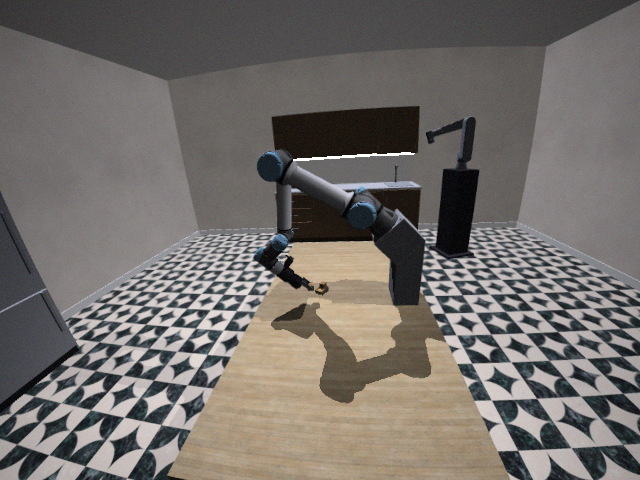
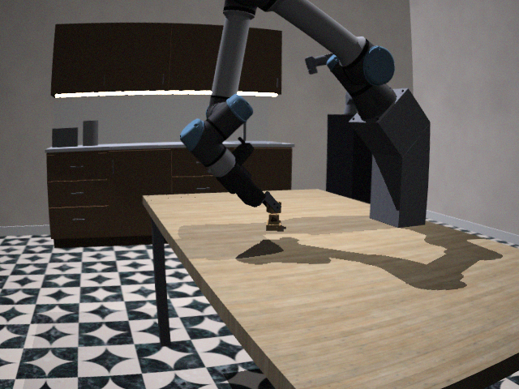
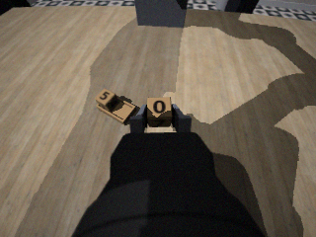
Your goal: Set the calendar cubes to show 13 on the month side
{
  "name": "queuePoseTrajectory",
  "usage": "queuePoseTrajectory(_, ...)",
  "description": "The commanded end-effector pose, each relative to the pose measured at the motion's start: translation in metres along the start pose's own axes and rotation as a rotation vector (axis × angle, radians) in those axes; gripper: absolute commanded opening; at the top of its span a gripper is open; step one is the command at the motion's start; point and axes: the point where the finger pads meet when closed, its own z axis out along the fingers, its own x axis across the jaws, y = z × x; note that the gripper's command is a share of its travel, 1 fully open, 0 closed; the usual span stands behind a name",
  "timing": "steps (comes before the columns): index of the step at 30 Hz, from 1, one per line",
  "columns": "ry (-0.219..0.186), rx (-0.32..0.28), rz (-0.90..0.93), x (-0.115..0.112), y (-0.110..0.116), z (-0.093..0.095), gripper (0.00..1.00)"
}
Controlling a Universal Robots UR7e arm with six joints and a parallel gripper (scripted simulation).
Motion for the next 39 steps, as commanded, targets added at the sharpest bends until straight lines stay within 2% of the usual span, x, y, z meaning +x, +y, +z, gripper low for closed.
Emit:
queuePoseTrajectory(1,0.0,-0.001,0.0,0.0,0.001,0.0,0.6)
queuePoseTrajectory(15,0.0,-0.001,0.0,0.0,0.007,0.006,0.6)
queuePoseTrajectory(39,0.0,-0.001,0.0,0.0,0.033,0.032,0.6)
